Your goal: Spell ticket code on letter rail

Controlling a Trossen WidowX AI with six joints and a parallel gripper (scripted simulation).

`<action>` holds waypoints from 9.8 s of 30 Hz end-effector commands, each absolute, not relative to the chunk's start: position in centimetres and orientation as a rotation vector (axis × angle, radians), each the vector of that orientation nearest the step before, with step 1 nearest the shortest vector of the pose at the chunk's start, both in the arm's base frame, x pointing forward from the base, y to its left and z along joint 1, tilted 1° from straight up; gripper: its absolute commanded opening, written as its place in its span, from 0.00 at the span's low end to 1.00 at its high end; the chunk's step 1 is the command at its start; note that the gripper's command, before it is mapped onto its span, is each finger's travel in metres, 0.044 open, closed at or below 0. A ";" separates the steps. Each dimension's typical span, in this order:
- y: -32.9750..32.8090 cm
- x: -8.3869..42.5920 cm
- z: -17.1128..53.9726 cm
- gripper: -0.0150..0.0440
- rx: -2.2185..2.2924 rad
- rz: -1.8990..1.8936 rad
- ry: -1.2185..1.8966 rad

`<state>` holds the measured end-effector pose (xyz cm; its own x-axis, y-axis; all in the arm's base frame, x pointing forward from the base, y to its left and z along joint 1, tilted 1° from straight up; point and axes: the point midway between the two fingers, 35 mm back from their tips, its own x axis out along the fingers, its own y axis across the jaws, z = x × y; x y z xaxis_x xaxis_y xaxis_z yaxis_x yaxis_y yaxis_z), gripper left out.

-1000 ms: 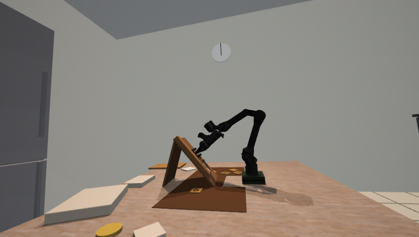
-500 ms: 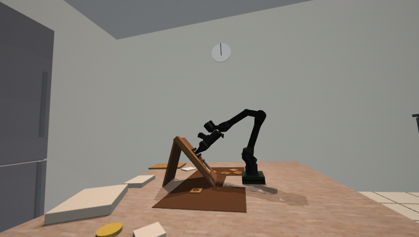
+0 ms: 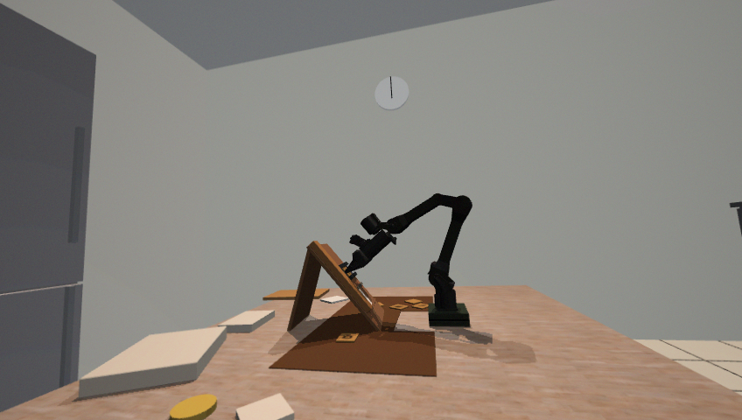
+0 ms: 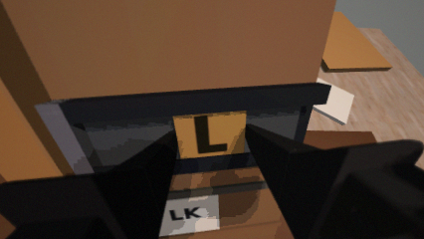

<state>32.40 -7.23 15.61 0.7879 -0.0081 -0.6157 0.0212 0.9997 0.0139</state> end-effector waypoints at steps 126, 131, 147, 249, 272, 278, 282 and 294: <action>-1.3 32.3 16.0 0.74 0.030 -0.019 0.664; -1.3 31.9 16.3 0.75 0.031 -0.019 0.665; -1.3 31.0 16.9 0.75 0.031 -0.019 0.665; -4.8 31.9 18.8 0.25 0.034 -0.010 1.357; -4.8 32.4 18.3 0.25 0.035 -0.010 1.356; -4.8 32.7 18.1 0.25 0.035 -0.010 1.356; -4.8 32.8 18.0 0.25 0.035 -0.010 1.356; -4.8 33.3 17.6 0.25 0.035 -0.010 1.356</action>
